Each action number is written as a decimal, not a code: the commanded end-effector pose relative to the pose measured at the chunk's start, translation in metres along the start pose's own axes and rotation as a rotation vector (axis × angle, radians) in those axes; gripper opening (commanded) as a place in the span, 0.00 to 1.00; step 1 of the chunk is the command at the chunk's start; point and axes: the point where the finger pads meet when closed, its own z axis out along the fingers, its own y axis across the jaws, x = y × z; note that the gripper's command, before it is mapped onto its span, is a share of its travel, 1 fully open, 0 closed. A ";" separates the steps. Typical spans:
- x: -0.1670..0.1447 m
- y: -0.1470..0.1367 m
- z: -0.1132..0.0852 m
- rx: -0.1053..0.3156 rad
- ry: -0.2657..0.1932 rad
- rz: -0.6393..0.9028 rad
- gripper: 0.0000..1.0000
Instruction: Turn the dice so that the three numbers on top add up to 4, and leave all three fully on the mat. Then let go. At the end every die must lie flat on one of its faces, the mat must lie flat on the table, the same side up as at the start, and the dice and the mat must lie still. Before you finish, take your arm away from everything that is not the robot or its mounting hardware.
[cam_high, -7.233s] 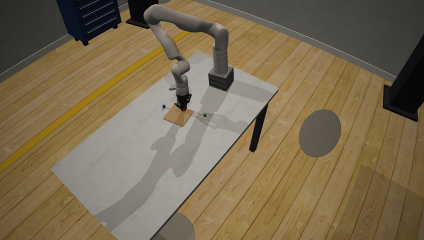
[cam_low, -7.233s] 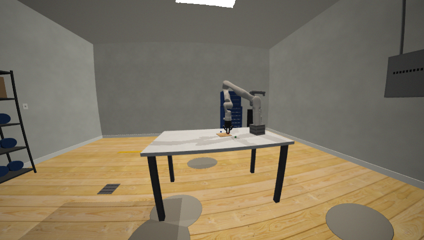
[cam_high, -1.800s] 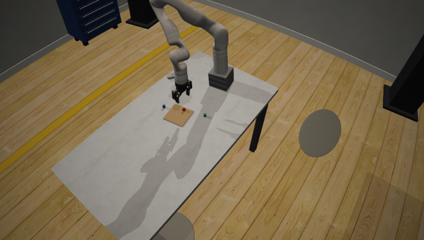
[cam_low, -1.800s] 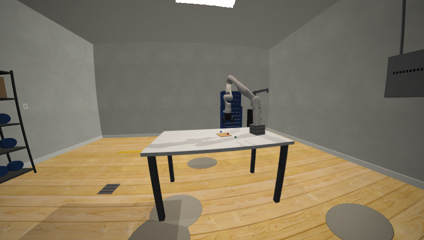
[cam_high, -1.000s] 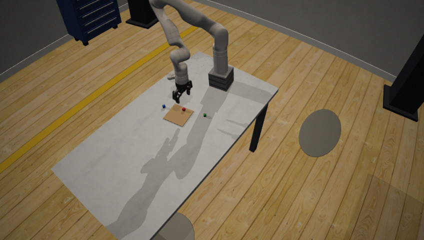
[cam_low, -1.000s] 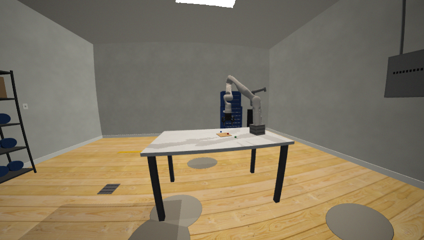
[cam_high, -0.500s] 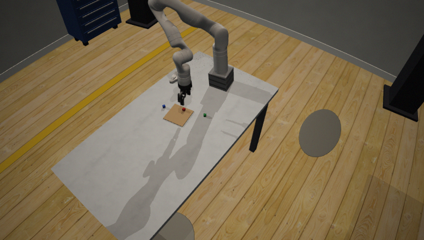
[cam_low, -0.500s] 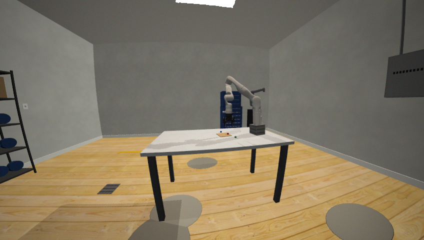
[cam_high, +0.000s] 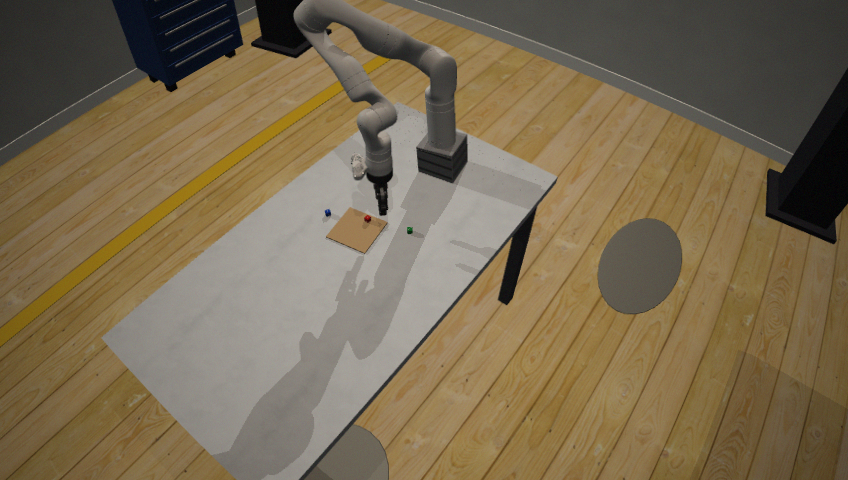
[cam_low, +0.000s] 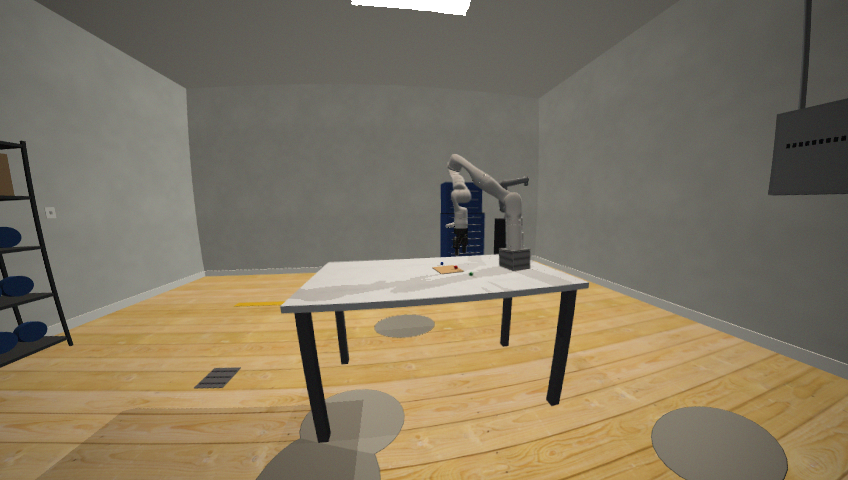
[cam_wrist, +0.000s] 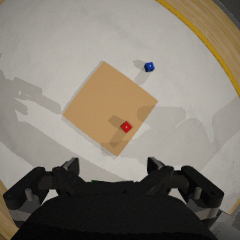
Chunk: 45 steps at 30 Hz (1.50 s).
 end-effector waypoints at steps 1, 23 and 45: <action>-0.010 -0.005 0.002 -0.002 -0.010 -0.106 1.00; -0.059 -0.030 0.009 0.005 -0.003 -1.016 1.00; -0.081 -0.040 0.012 0.012 0.007 -1.423 1.00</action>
